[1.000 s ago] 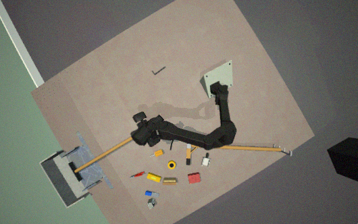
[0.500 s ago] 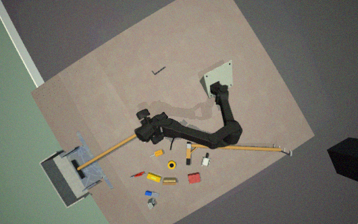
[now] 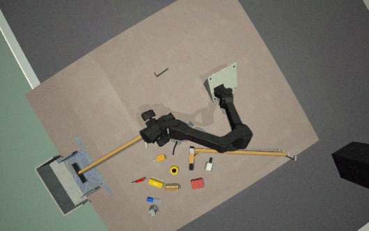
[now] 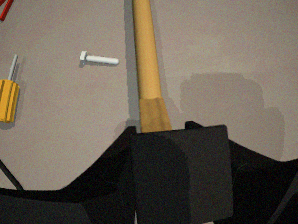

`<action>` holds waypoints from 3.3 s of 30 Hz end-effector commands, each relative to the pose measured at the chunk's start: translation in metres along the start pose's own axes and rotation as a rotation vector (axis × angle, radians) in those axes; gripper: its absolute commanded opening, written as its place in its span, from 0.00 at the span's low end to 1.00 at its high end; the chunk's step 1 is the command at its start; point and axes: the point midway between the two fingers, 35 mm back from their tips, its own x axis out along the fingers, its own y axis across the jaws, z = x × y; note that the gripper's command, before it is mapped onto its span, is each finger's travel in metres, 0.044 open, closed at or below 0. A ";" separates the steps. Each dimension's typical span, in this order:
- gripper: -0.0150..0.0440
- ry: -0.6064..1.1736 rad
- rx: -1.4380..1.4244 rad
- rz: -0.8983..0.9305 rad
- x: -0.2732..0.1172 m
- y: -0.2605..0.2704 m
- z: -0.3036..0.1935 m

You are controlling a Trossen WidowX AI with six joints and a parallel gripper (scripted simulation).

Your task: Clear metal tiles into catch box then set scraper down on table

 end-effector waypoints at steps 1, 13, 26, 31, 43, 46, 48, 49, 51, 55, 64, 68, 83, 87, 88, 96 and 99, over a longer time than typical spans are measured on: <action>0.25 -0.018 -0.008 0.001 -0.010 0.001 0.001; 0.25 -0.018 -0.008 0.000 -0.023 0.000 -0.014; 0.25 -0.019 -0.008 -0.001 -0.037 0.000 -0.031; 0.25 -0.020 -0.008 -0.001 -0.042 0.000 -0.038; 0.25 -0.021 -0.007 -0.001 -0.052 0.000 -0.055; 0.25 -0.022 -0.007 -0.001 -0.055 0.000 -0.059; 0.25 -0.022 -0.007 -0.001 -0.057 0.000 -0.062; 0.25 -0.022 -0.007 -0.001 -0.058 0.000 -0.063; 0.25 -0.023 -0.007 -0.001 -0.059 0.000 -0.066; 0.25 -0.024 -0.007 -0.001 -0.062 0.000 -0.072; 0.25 -0.026 -0.006 0.000 -0.069 0.001 -0.086; 0.25 -0.027 -0.006 0.000 -0.072 0.001 -0.092; 0.25 -0.024 -0.002 0.000 -0.077 0.002 -0.107; 0.25 -0.022 0.000 -0.001 -0.076 0.001 -0.107; 0.25 -0.021 0.001 -0.001 -0.076 0.001 -0.108; 0.25 -0.018 0.002 -0.002 -0.076 0.001 -0.108; 0.25 -0.018 0.002 -0.002 -0.076 0.001 -0.108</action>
